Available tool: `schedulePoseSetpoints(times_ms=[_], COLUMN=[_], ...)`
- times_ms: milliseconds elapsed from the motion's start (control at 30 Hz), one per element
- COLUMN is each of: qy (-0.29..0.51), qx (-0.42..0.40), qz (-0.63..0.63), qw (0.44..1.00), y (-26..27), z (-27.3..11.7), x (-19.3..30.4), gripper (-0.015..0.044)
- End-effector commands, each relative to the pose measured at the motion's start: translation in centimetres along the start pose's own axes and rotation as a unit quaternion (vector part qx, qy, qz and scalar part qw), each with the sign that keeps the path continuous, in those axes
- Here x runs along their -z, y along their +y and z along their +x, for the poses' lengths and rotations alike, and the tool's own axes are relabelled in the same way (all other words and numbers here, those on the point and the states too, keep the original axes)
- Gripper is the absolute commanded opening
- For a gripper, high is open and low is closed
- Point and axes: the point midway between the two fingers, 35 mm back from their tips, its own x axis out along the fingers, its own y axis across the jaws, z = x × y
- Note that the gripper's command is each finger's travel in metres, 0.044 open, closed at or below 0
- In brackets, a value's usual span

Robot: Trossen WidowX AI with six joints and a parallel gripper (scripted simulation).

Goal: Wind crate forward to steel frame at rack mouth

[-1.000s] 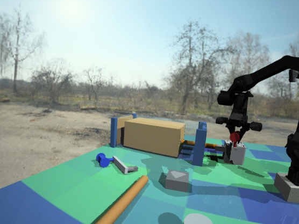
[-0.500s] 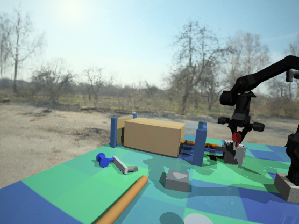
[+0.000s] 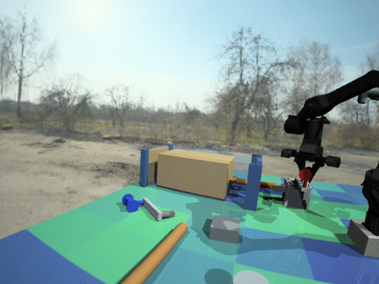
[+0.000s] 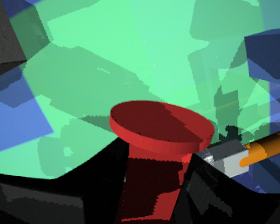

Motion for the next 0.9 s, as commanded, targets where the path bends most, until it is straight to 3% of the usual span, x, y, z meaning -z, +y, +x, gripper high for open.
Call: schedulePoseSetpoints(times_ms=[0, 867], qy=[0.008, 0.009], qx=[-0.011, -0.012], qz=[0.004, 0.004], qw=[1.0, 1.0], y=[1.1, 3.5], z=[0.3, 0.2], x=[0.8, 3.3], gripper=[0.0, 0.0])
